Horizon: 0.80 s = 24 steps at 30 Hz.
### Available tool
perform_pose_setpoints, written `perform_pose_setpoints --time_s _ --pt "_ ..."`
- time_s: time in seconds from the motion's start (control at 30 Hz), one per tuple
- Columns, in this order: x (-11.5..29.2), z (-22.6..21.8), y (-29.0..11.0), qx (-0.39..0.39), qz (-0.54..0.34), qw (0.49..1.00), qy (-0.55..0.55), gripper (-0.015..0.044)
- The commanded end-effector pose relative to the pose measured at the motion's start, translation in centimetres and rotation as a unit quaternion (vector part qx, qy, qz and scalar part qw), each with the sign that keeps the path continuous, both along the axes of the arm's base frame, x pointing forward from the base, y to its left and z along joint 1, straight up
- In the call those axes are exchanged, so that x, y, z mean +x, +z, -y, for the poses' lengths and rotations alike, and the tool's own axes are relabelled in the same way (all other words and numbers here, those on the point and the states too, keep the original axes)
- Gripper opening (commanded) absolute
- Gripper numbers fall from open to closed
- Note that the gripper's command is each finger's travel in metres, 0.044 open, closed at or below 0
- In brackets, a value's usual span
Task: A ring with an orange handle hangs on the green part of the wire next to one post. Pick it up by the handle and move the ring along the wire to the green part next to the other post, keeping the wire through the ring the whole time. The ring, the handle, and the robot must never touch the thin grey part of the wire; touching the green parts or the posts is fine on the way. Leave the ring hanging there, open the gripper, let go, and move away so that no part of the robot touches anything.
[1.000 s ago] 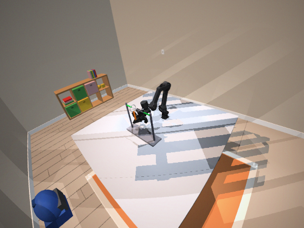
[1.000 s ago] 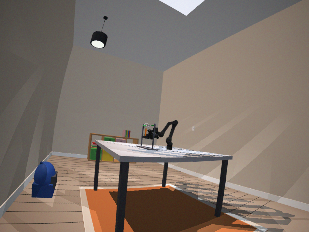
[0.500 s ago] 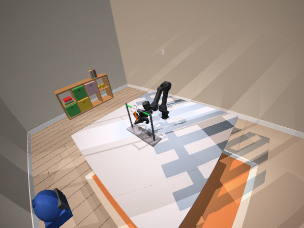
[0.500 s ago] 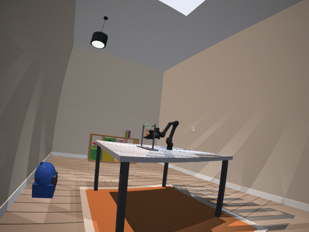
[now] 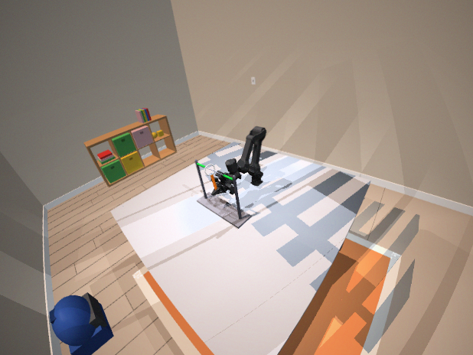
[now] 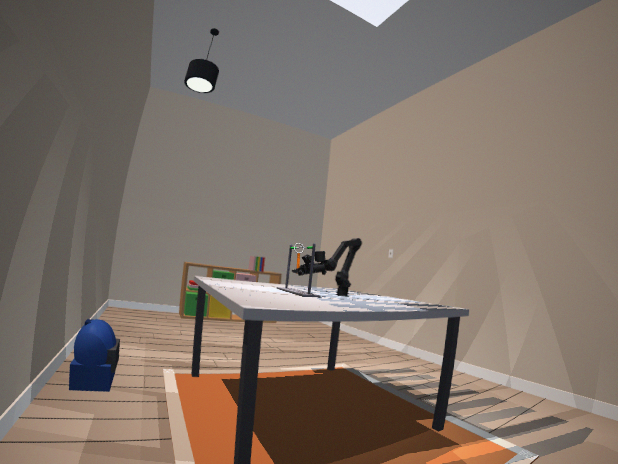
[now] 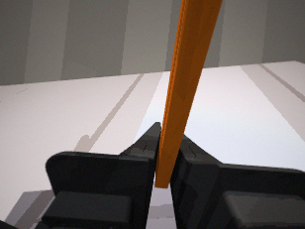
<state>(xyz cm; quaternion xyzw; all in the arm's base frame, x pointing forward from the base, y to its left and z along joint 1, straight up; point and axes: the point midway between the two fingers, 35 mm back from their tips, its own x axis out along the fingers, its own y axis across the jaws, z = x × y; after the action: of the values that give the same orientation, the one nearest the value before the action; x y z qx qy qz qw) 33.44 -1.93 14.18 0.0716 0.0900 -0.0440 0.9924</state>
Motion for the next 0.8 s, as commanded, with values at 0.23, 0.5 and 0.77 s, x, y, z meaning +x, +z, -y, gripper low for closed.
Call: perform_pose_setpoints --time_s 0.23,0.5,0.77 --pt "0.3 -1.3 0.7 0.007 0.006 1.0 -0.005 -0.015" --pt "0.2 -1.2 0.8 -0.018 -0.002 1.0 0.016 -0.015" --pt "-0.8 -0.9 0.8 -0.064 -0.036 0.996 0.055 -0.015"
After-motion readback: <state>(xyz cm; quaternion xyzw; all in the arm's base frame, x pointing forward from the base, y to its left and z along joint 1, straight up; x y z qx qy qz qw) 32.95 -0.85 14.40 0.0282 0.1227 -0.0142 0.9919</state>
